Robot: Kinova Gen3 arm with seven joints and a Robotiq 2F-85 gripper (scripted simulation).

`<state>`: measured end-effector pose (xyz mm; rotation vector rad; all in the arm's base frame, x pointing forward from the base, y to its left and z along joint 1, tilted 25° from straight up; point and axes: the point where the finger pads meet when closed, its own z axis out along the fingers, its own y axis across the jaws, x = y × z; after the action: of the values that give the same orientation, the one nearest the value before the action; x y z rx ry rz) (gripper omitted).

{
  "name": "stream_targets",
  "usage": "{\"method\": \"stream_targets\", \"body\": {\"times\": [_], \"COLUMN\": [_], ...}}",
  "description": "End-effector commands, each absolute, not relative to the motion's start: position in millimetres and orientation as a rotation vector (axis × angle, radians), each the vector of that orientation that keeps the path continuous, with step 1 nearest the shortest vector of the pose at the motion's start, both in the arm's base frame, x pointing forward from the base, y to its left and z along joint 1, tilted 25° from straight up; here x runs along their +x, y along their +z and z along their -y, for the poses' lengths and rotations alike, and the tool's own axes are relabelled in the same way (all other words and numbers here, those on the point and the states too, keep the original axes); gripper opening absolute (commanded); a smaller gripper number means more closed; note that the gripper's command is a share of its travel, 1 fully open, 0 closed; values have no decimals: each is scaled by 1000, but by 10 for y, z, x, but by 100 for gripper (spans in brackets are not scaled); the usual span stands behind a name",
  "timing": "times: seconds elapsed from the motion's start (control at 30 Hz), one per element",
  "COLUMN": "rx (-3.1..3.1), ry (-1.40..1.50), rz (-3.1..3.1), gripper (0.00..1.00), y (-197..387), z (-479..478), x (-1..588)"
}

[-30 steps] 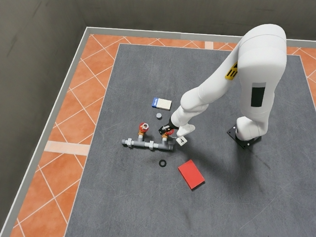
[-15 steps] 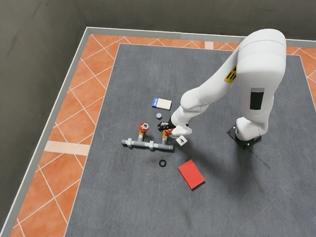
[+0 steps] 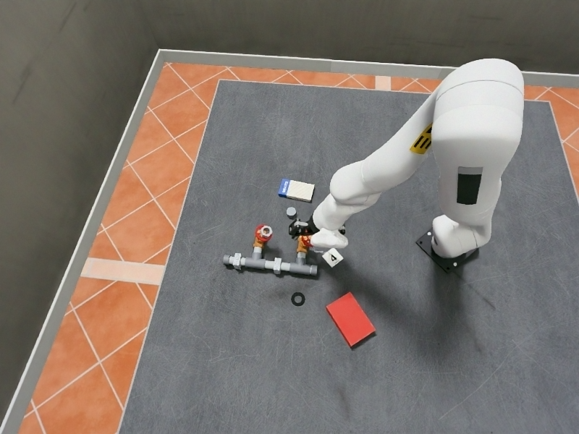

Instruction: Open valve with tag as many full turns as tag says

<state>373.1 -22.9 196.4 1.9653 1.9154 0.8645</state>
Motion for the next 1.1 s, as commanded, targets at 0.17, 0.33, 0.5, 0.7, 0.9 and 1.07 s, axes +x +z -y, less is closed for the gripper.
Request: {"method": "stream_targets", "body": {"times": [0.17, 0.33, 0.5, 0.7, 0.9, 1.07], "rx": [1989, 1997, 1997, 1997, 1997, 1997], "ry": [869, 870, 870, 870, 870, 870], "rz": [-1899, -1893, -1893, -1893, -1893, -1893], "gripper": [100, 100, 55, 55, 55, 55], "y": [1967, 1967, 1967, 1967, 1967, 1967], "z": [232, 232, 232, 232, 232, 232], "x": [3733, 3733, 3733, 3733, 3733, 3733]}}
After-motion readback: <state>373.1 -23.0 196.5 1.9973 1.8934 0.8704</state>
